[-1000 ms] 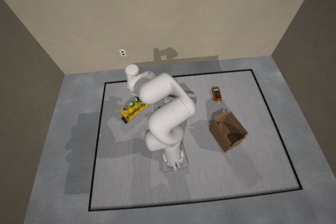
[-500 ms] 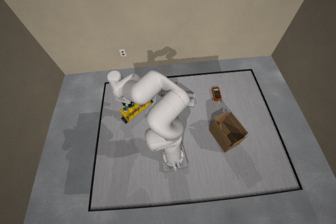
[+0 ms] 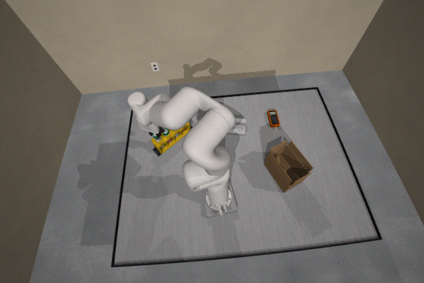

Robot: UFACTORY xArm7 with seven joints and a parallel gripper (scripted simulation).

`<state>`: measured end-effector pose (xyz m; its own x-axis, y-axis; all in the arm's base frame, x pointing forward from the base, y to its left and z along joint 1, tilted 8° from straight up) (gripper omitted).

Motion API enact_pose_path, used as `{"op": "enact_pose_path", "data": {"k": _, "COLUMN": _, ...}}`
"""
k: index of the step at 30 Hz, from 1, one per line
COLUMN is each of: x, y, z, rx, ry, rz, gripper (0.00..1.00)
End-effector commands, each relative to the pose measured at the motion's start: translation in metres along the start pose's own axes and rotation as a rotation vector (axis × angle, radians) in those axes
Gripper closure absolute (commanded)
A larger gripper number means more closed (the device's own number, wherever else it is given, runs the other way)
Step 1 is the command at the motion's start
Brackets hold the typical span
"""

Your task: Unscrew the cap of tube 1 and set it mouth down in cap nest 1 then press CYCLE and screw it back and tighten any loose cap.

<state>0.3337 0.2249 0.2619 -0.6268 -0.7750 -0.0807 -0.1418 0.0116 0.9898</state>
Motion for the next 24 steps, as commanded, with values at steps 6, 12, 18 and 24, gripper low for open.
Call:
{"op": "enact_pose_path", "data": {"k": 6, "x": -0.001, "y": -0.020, "z": 0.000, "rx": 0.001, "ry": 0.000, "rz": -0.002, "gripper": 1.00}}
{"op": "enact_pose_path", "data": {"k": 12, "x": -0.001, "y": -0.021, "z": 0.000, "rx": 0.001, "ry": 0.000, "rz": -0.002, "gripper": 1.00}}
{"op": "enact_pose_path", "data": {"k": 18, "x": -0.001, "y": -0.021, "z": 0.000, "rx": 0.001, "ry": 0.000, "rz": -0.002, "gripper": 1.00}}
{"op": "enact_pose_path", "data": {"k": 24, "x": -0.001, "y": -0.022, "z": 0.000, "rx": 0.001, "ry": 0.000, "rz": -0.002, "gripper": 1.00}}
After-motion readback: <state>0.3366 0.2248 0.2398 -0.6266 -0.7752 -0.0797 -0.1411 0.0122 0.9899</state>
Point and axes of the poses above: the point where the finger pads meet when closed, its own y axis back along the fingers, its own x axis across the jaws, z = x × y, the point moved 7 cm from there along y, back along the fingers, and after that the axes turned 4 degrees about -y, right-handed, at the moved point
